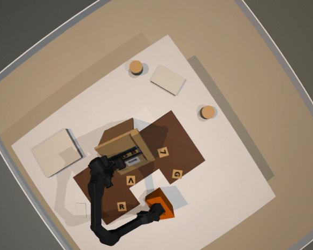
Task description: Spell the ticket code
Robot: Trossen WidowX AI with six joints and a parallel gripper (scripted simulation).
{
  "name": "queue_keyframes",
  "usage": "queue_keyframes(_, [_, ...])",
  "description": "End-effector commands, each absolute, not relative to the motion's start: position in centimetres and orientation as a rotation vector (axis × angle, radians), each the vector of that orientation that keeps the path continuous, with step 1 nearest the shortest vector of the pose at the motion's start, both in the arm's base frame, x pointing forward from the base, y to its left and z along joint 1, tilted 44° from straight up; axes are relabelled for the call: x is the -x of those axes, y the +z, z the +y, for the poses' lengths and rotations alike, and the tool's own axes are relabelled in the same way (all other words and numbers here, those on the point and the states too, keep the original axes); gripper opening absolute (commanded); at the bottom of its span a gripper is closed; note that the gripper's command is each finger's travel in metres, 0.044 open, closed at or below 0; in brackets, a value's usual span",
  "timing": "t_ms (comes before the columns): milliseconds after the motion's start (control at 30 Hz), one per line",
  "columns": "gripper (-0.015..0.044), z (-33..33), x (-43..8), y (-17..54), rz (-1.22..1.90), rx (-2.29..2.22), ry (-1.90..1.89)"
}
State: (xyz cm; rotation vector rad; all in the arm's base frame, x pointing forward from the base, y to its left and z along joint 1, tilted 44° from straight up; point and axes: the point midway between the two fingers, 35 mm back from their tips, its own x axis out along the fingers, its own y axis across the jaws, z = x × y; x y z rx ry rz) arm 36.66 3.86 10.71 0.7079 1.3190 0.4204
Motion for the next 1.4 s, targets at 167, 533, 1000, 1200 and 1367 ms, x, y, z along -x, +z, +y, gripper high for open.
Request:
queue_keyframes(167, [0.0, 3.6, -36.6, 10.4, 1.32, -0.705, 0.423])
queue_keyframes(533, [0.0, 3.4, -36.7, 10.1, 1.32, -0.705, 0.423])
queue_keyframes(1000, [0.0, 3.2, -35.9, 10.6, 1.32, -0.705, 0.422])
queue_keyframes(1200, [0.0, 3.0, -35.6, 10.9, 1.32, -0.705, 0.422])
queue_keyframes(1367, [0.0, 2.8, -35.1, 11.3, 1.321, -0.705, 0.422])
